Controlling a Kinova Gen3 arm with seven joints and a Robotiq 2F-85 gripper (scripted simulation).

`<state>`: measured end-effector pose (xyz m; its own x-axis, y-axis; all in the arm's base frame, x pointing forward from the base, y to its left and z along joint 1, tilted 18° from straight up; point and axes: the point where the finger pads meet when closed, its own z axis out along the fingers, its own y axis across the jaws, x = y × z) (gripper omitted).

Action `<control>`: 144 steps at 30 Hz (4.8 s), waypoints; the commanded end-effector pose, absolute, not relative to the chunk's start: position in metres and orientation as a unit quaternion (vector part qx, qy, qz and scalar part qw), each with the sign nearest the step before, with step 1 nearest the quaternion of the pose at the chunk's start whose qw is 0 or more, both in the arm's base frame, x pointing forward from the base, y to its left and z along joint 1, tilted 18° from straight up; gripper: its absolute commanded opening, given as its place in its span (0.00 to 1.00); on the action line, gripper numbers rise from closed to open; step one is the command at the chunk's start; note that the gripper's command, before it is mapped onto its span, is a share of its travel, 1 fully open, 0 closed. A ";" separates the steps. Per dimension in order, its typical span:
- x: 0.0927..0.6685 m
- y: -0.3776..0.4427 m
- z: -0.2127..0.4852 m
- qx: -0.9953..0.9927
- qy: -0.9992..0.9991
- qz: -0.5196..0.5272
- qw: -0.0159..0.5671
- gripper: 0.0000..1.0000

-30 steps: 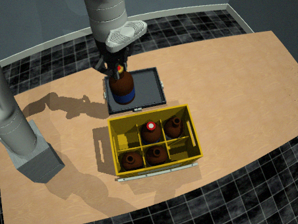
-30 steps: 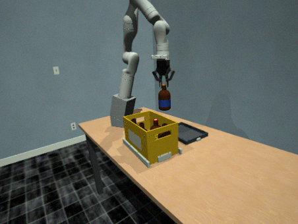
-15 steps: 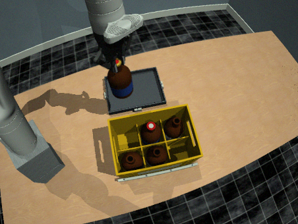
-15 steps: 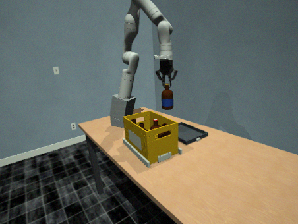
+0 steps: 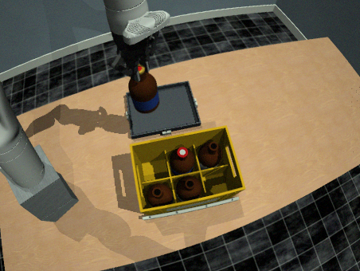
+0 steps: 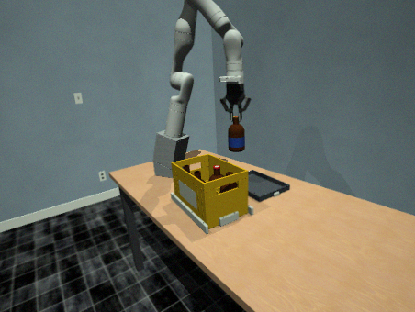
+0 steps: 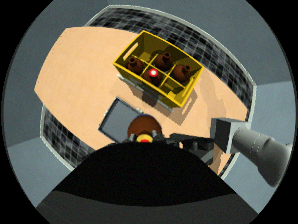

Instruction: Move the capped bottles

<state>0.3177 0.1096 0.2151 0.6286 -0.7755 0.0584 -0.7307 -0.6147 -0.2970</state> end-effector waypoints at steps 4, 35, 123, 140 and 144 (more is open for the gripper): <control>0.317 0.117 0.216 -0.896 0.418 -0.091 0.123 0.00; 0.312 0.165 0.221 -0.899 0.410 -0.091 0.123 0.00; 0.336 0.199 0.145 -0.896 0.415 -0.096 0.123 0.00; 0.342 0.204 0.119 -0.897 0.414 -0.096 0.124 0.00; 0.342 0.206 0.111 -0.898 0.412 -0.094 0.123 0.00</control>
